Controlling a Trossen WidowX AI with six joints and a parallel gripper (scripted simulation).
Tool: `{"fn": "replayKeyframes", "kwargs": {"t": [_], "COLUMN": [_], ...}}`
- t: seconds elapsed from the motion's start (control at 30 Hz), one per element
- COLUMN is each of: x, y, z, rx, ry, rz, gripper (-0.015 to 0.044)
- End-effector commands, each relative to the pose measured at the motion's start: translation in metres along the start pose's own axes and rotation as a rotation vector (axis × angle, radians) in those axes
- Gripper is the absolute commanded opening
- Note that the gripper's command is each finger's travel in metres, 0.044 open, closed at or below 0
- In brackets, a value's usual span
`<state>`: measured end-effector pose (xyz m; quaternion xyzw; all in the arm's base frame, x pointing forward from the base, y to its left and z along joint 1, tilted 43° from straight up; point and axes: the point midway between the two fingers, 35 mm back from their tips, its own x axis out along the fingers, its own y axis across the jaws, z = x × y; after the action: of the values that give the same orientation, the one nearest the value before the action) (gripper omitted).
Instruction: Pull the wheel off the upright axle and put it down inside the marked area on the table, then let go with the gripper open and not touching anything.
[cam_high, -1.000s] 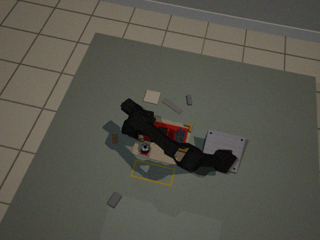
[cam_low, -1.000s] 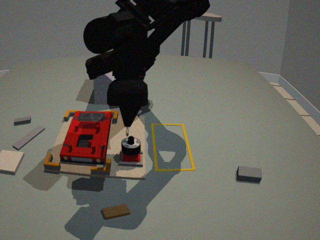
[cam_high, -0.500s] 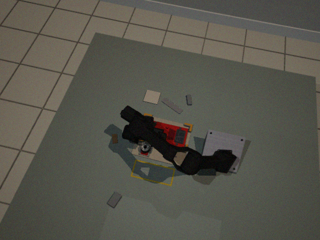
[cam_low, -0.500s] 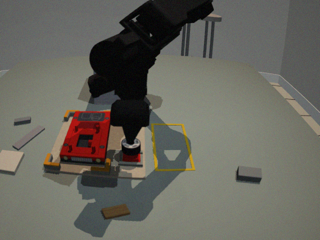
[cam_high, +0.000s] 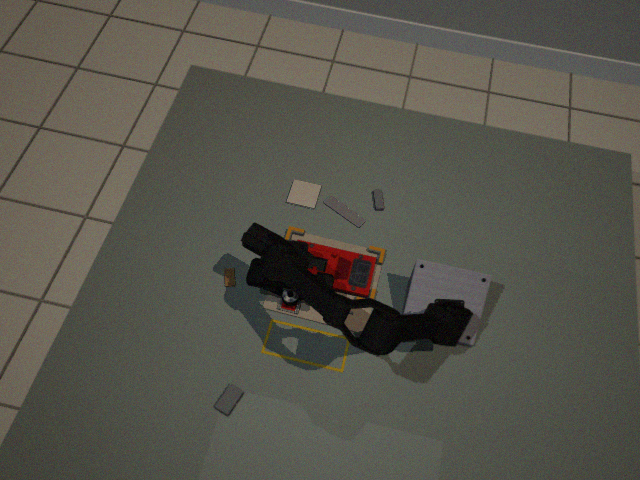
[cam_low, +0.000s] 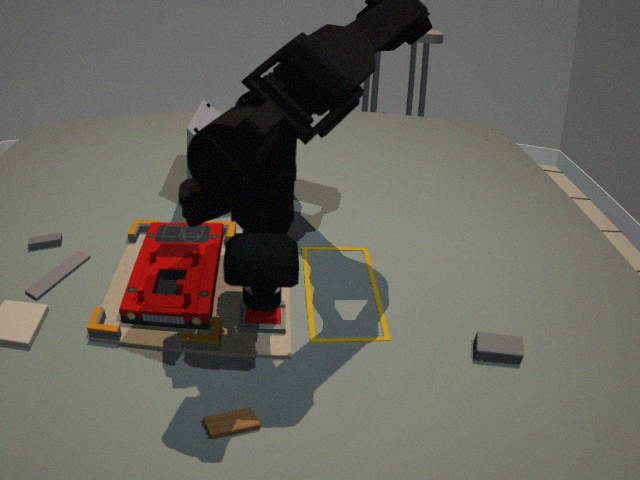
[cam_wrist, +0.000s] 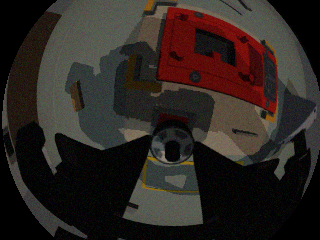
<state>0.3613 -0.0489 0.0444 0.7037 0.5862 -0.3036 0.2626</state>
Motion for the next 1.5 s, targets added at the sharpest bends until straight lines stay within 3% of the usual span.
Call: {"fn": "replayKeyframes", "kwargs": {"t": [0.0,0.1,0.3,1.47], "x": [0.0,0.0,-0.001,-0.013], "y": [0.0,0.0,0.0,0.0], "z": [0.0,0.0,0.0,0.0], "rx": [-0.002,-0.002,-0.002,0.0], "ry": [0.0,0.0,0.0,0.001], "rz": [-0.002,-0.002,-0.002,0.001], "gripper": [0.0162,0.0142,0.0,0.0]}}
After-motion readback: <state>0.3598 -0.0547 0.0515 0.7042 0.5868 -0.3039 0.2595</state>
